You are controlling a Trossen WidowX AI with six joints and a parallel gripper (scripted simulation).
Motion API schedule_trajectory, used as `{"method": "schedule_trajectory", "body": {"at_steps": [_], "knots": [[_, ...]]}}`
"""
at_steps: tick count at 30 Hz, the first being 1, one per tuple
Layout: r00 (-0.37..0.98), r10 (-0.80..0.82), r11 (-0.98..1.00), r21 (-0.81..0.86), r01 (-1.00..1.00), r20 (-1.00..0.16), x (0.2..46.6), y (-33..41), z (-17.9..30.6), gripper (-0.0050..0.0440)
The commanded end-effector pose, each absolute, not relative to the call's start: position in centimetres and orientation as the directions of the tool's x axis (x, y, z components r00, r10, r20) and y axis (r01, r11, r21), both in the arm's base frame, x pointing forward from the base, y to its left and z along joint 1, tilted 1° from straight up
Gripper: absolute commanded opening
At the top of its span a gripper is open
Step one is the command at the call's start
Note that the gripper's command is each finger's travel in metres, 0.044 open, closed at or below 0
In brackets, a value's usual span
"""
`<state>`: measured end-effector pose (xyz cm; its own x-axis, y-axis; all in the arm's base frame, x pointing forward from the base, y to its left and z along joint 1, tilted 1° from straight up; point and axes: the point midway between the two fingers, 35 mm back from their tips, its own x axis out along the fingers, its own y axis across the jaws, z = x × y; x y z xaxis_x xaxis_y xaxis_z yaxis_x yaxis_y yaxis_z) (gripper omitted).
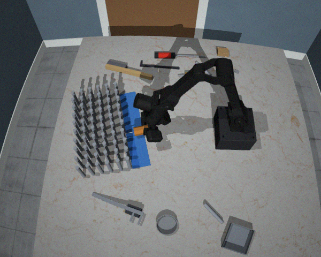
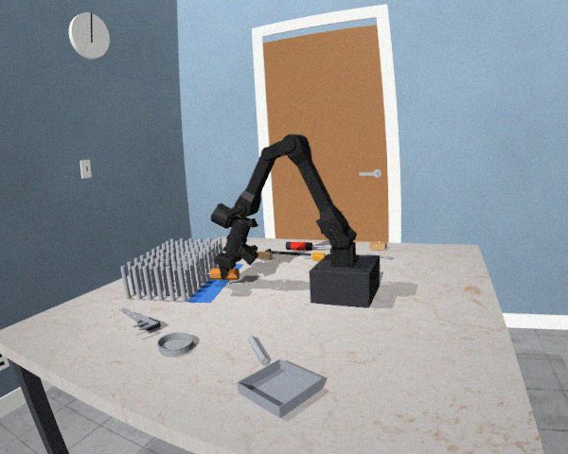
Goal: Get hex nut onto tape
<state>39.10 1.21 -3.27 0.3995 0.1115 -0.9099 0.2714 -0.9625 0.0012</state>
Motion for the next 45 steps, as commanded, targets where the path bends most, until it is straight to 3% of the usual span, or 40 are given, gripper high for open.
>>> {"method": "schedule_trajectory", "body": {"at_steps": [1, 45], "knots": [[0.433, 0.105, -0.967, 0.011, 0.256, -0.895, 40.0, 0.6, -2.0, -0.005], [0.418, 0.114, -0.962, 0.006, 0.274, -0.901, 39.6, 1.1, -2.9, -0.005]]}}
